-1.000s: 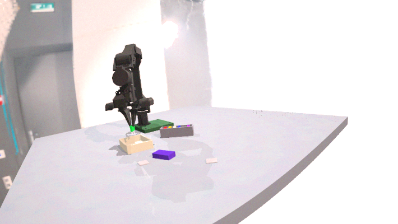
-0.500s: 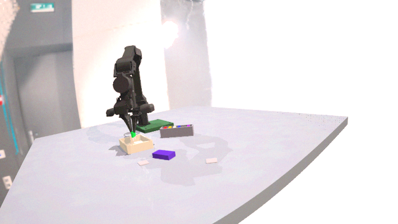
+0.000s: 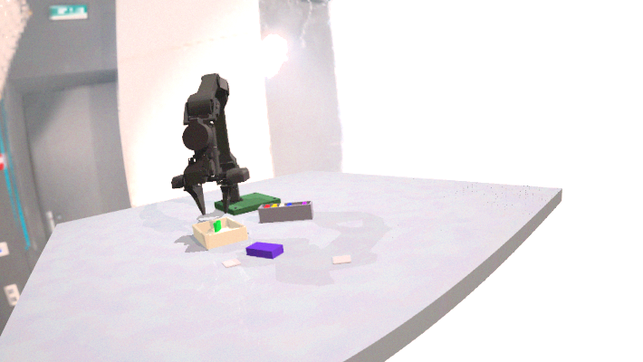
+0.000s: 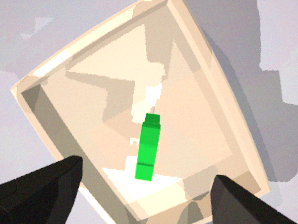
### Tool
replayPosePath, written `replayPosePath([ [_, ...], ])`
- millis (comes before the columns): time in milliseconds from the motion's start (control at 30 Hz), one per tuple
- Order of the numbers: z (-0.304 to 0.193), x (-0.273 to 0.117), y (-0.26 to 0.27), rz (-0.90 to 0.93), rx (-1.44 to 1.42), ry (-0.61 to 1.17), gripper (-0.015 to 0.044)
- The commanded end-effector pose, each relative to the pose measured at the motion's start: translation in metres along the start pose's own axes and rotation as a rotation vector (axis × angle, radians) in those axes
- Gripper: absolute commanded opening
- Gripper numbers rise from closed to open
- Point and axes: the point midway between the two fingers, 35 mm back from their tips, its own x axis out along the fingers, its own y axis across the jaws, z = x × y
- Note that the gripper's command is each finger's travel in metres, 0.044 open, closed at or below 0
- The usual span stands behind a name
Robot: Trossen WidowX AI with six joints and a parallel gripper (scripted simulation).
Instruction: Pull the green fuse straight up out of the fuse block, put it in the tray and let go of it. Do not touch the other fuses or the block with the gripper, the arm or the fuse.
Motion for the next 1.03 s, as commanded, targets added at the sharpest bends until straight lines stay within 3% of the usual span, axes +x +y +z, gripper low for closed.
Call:
replayPosePath([
  [0,0.000,-0.017,0.000,0.002,-0.001,0.000,0.0330],
  [100,-0.001,-0.036,0.000,0.003,-0.003,0.003,0.0330],
  [1000,0.000,-0.035,0.000,0.000,0.000,-0.003,0.0330],
])
